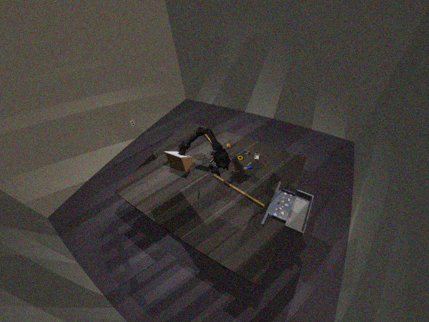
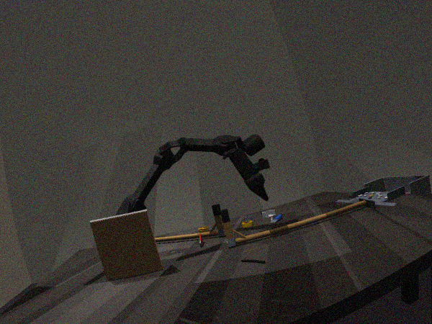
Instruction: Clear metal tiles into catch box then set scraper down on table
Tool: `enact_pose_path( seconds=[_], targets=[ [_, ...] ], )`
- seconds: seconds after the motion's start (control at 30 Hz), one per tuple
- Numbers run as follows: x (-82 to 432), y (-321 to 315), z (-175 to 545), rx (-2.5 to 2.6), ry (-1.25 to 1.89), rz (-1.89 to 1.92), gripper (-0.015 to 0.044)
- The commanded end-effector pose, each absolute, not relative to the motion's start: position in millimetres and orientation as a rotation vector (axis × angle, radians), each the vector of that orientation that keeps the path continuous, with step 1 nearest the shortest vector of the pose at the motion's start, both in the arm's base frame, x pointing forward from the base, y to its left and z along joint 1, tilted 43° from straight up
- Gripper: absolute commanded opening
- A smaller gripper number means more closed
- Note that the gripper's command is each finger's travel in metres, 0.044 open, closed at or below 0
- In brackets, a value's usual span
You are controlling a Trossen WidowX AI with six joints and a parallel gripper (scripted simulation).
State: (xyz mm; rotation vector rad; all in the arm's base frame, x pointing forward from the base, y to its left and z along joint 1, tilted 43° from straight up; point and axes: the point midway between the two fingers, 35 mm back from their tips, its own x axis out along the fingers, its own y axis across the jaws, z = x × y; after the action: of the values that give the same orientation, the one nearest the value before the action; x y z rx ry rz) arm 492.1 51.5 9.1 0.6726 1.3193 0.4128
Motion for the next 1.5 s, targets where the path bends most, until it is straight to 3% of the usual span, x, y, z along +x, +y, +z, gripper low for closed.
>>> enact_pose_path(
  seconds=[0.0,1.47],
  targets=[
    [488,47,16,0.674,1.300,0.415,0.0440],
    [401,18,59,0.679,1.157,0.386,0.0440]
  ],
)
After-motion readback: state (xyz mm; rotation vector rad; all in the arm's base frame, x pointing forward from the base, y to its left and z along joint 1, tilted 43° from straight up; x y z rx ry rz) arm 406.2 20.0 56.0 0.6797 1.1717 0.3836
